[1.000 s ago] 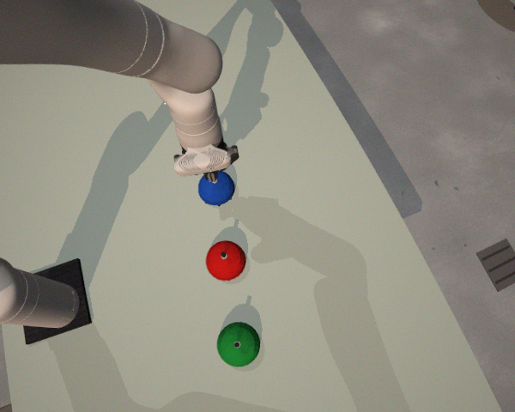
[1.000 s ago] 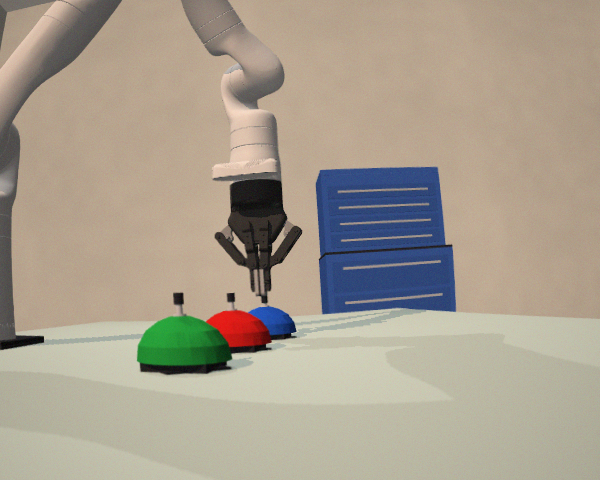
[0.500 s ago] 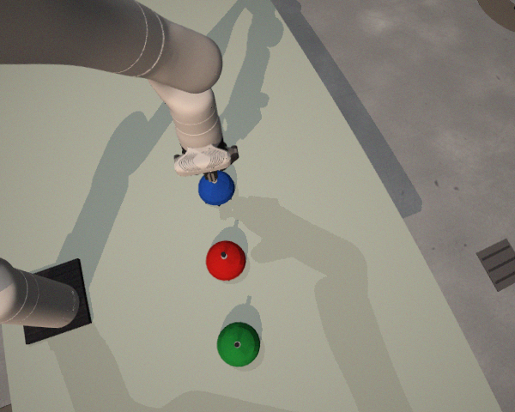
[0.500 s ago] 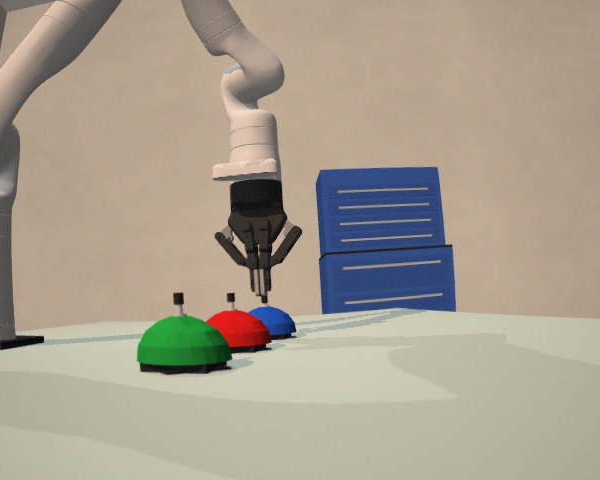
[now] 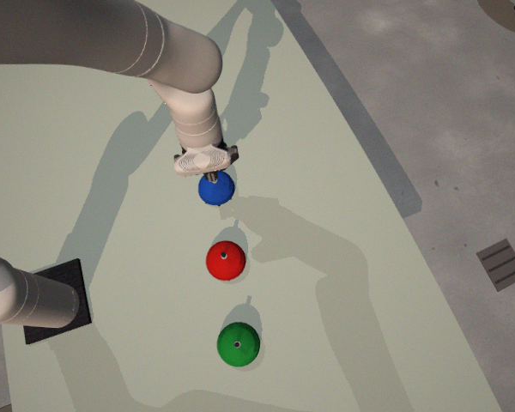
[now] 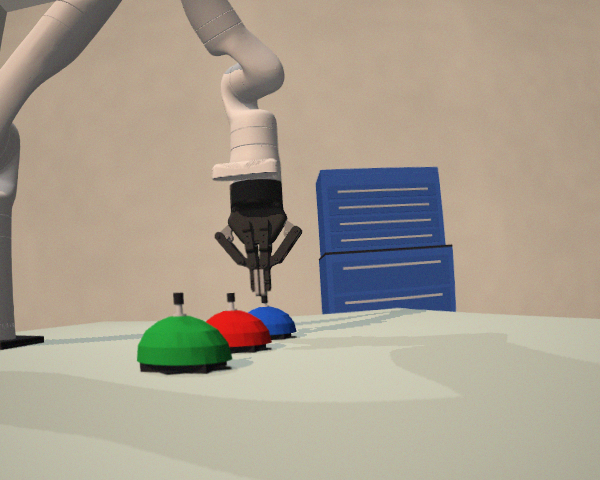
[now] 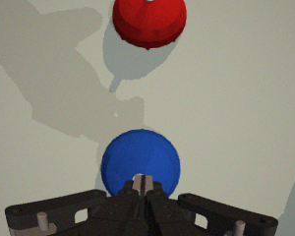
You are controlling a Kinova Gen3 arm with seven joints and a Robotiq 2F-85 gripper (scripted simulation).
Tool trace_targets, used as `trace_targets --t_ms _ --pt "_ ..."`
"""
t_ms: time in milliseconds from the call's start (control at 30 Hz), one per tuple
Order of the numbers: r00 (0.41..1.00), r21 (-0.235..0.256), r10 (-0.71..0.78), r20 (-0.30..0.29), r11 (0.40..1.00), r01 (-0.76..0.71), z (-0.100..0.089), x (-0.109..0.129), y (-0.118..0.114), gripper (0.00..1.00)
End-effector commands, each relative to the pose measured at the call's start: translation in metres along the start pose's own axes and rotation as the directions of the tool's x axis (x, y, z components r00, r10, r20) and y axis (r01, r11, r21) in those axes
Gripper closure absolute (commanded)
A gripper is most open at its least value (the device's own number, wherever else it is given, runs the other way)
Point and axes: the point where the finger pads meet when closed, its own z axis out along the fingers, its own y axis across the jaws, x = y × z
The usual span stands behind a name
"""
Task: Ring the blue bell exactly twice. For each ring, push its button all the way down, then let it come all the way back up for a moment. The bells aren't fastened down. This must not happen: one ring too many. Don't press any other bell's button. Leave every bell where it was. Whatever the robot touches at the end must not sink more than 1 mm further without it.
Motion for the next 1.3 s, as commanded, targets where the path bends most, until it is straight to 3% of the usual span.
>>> trace_targets --t_ms 0,900,1267 --pt "1.0 0.006 0.001 0.002 1.0 -0.001 -0.002 0.0 -0.002 1.0" --pt "1.0 0.004 0.001 0.0 1.0 -0.001 -0.061 -0.001 -0.002 1.0" --pt "1.0 0.007 0.001 0.004 1.0 -0.001 -0.069 -0.001 -0.003 1.0"
